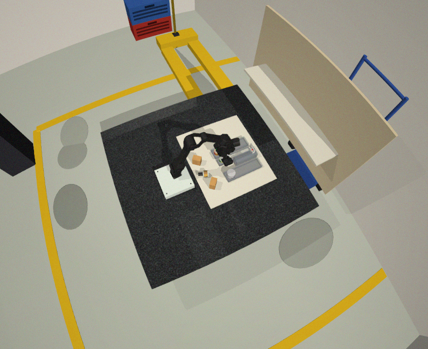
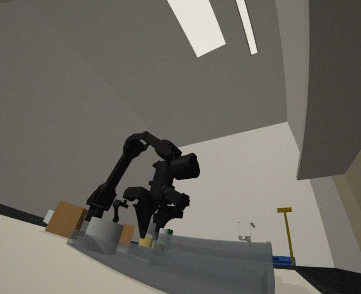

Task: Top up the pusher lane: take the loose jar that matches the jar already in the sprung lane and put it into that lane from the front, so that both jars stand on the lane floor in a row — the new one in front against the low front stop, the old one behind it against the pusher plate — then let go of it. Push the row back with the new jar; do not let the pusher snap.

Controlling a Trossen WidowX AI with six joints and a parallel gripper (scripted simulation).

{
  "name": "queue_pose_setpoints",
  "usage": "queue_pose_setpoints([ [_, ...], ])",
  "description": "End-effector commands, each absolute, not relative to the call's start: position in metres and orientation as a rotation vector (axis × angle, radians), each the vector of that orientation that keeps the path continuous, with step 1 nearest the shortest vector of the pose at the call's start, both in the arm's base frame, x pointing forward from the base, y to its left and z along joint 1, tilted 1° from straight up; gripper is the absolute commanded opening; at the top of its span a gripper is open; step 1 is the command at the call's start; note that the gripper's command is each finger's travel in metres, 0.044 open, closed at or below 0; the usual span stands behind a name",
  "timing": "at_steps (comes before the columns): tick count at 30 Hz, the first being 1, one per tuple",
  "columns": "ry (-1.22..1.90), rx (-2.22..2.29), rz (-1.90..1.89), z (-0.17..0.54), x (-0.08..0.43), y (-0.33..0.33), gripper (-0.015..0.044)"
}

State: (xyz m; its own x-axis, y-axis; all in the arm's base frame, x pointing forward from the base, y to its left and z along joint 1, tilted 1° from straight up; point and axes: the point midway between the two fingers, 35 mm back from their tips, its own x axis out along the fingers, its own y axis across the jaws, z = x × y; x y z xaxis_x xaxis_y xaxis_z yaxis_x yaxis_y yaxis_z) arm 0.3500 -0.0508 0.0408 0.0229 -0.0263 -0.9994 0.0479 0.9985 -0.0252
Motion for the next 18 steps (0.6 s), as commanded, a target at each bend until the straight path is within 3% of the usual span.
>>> queue_pose_setpoints([
  [1, 1.529, 0.018, -0.062, 0.0396, 0.3539, -0.0514, 0.0000],
  [18, 1.529, 0.018, -0.062, 0.0343, 0.3531, -0.0515, 0.0000],
])
